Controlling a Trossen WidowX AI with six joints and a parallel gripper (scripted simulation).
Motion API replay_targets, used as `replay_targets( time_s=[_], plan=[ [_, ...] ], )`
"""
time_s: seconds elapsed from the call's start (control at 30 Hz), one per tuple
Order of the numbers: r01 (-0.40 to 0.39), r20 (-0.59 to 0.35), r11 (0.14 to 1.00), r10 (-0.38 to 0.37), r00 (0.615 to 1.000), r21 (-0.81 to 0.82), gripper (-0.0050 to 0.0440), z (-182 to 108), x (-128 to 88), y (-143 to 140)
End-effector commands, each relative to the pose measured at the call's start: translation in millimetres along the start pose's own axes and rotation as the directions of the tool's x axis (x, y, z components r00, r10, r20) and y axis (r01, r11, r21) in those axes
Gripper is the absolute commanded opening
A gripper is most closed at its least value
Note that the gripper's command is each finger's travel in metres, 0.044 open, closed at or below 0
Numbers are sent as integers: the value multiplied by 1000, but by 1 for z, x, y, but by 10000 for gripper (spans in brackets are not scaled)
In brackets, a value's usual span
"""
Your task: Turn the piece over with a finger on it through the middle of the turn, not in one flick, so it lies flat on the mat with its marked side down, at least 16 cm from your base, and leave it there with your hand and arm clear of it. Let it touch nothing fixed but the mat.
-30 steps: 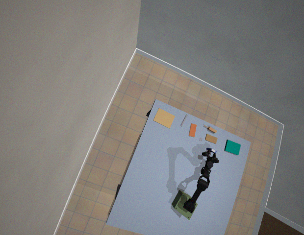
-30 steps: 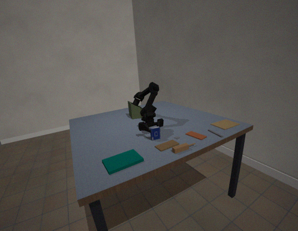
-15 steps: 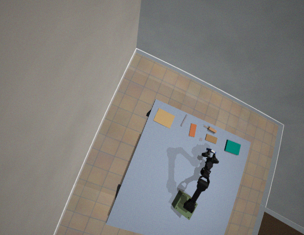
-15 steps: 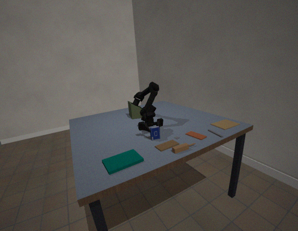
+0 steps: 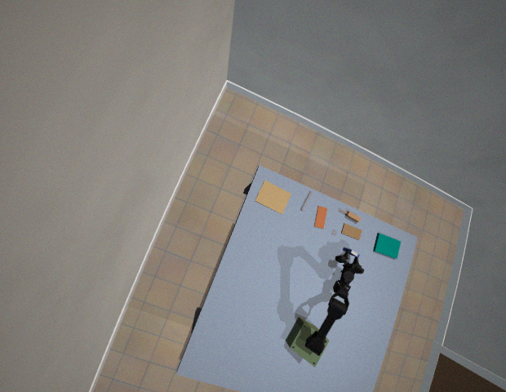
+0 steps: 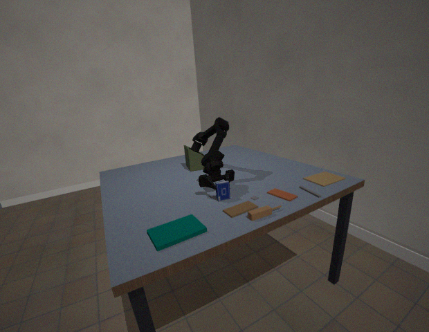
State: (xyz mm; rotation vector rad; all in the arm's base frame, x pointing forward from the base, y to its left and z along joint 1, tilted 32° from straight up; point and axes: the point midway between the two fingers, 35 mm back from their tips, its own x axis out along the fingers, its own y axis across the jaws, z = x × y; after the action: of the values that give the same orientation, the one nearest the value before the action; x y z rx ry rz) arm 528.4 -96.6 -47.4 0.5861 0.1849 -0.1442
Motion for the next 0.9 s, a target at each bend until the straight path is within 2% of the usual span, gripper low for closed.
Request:
replay_targets(
  time_s=[0.0, 0.87],
  plan=[
    [1, -14, 1000, -1, 1000, 1, 0, -4, -4, 0],
    [0, -7, 1000, 0, 1000, 0, 0, -6, -11, 0]
  ],
)
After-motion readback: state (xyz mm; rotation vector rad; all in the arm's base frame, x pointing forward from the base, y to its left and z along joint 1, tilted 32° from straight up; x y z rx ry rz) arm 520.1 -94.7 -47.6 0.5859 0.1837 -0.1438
